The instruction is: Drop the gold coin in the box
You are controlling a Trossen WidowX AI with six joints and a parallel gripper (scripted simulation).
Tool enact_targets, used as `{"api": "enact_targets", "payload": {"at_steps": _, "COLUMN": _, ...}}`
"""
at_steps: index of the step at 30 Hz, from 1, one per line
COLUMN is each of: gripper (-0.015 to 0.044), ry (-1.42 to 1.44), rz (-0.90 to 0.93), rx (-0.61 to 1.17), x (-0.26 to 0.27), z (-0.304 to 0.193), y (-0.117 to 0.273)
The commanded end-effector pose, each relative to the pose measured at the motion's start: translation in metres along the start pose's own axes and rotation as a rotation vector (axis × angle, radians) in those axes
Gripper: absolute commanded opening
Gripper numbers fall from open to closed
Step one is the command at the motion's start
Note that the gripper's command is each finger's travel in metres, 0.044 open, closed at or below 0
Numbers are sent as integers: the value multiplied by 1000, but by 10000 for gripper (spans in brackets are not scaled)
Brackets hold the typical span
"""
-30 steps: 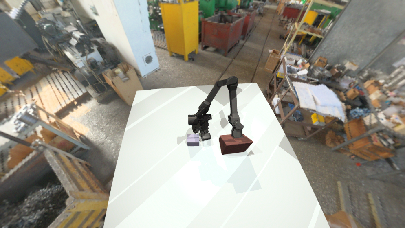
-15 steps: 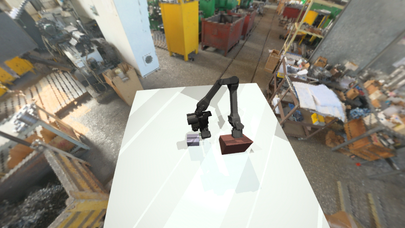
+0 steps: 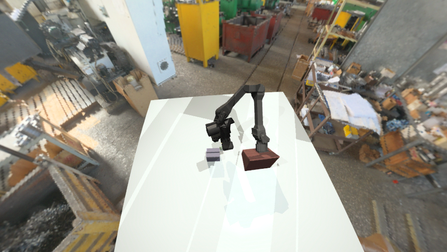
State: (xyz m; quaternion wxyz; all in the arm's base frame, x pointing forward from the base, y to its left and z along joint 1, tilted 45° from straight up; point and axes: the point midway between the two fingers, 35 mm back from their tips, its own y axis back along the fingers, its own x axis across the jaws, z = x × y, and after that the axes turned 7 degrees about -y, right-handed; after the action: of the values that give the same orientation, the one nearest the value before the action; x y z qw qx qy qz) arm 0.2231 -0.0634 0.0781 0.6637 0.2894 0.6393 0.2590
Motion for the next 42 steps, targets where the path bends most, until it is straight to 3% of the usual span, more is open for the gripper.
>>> {"api": "enact_targets", "payload": {"at_steps": 1, "gripper": 0, "ry": -9, "rz": 3, "rx": 0, "x": 0, "z": 0, "y": 9}}
{"api": "enact_targets", "payload": {"at_steps": 22, "gripper": 0, "ry": -185, "rz": -2, "rx": 1, "x": 7, "z": -9, "y": 26}}
{"api": "enact_targets", "payload": {"at_steps": 42, "gripper": 0, "ry": -185, "rz": -1, "rx": -1, "x": 29, "z": 34, "y": 30}}
